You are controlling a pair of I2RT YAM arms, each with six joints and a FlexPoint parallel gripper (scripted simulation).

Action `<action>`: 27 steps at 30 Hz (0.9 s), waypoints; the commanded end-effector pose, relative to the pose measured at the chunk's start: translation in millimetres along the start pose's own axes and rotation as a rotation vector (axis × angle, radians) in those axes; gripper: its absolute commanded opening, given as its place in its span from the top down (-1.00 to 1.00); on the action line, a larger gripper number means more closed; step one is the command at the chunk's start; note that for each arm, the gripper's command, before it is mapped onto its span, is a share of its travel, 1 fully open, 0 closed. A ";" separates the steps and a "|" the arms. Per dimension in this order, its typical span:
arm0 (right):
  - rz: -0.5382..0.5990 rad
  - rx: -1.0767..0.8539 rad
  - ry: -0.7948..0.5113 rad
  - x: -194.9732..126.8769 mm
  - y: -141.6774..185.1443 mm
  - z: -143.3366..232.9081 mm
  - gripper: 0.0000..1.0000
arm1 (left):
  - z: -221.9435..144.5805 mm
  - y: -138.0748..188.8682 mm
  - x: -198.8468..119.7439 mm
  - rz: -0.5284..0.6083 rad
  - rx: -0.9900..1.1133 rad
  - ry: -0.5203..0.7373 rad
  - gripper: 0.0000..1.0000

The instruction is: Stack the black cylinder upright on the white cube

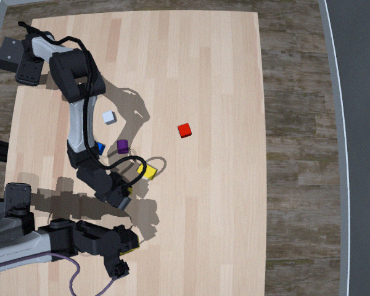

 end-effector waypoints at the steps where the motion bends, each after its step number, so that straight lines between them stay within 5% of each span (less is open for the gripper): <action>1: -0.010 0.005 -0.010 -1.3 -3.6 3.3 0.58 | -3.3 -7.7 -2.7 -0.015 -0.007 0.009 0.28; 18: -0.010 0.005 -0.010 -1.3 -3.6 3.3 0.58 | -3.3 -7.7 -2.7 -0.015 -0.007 0.009 0.28; 22: 0.023 -0.042 -0.035 -1.1 -0.1 12.2 -0.22 | -3.3 -7.7 -2.7 -0.015 -0.007 0.009 0.28; 27: 0.071 -0.130 -0.121 -5.3 4.0 40.5 -0.22 | -3.3 -7.7 -2.7 -0.015 -0.007 0.009 0.28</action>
Point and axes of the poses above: on each arm, the point where the finger pads meet when closed, its own x axis out along the fingers, its own z axis across the jaws, y = z × x, the point moved 3 cm from there along -x, back along the fingers, and after that the axes turned 11 degrees about -x, right-handed, at the moved point
